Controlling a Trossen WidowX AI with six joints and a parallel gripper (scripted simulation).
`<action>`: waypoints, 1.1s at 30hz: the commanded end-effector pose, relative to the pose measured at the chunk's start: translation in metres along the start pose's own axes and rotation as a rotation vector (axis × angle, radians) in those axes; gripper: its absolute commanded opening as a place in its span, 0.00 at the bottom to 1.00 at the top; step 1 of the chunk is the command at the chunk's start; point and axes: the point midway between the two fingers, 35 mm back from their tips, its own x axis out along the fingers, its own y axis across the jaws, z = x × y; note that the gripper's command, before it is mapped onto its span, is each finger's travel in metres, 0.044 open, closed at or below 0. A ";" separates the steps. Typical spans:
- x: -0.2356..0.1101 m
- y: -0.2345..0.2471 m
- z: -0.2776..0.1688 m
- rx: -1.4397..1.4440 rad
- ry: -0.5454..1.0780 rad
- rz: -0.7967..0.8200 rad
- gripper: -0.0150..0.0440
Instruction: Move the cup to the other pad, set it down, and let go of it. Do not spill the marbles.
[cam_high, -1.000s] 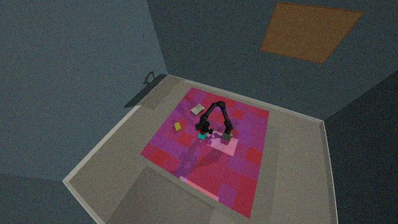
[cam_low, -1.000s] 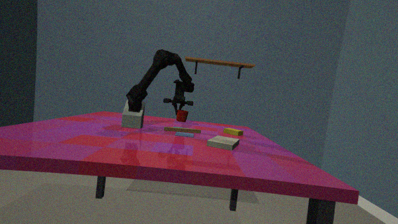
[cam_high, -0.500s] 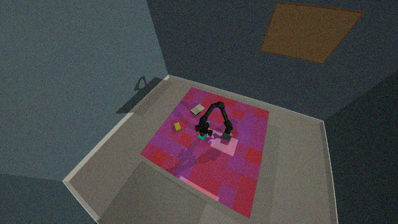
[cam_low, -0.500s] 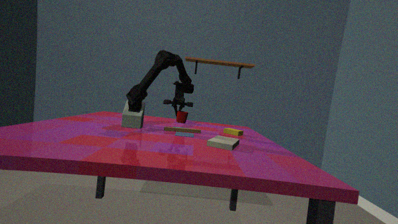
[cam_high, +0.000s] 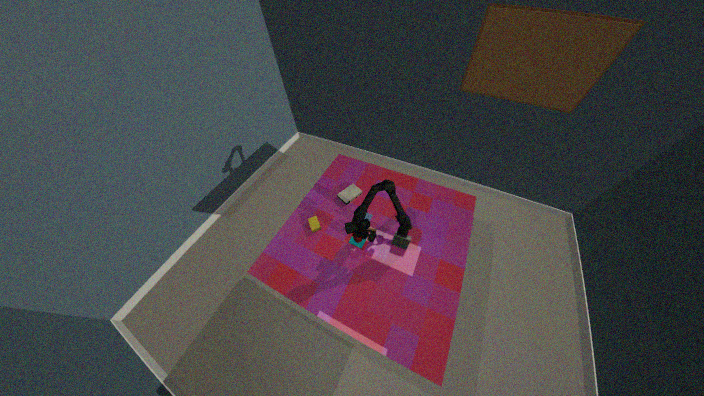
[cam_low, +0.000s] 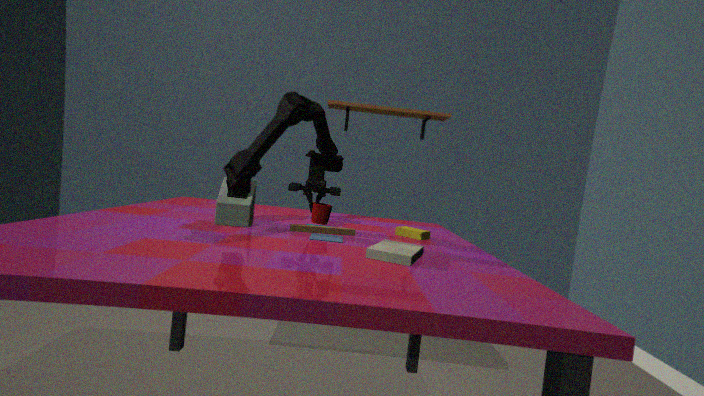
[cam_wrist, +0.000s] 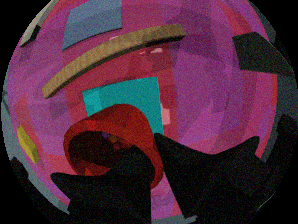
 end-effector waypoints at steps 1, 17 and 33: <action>0.008 -0.002 0.001 -0.008 -0.006 -0.002 0.25; 0.010 -0.001 0.000 0.000 -0.002 -0.003 0.25; 0.006 -0.001 0.000 -0.001 -0.002 -0.002 0.47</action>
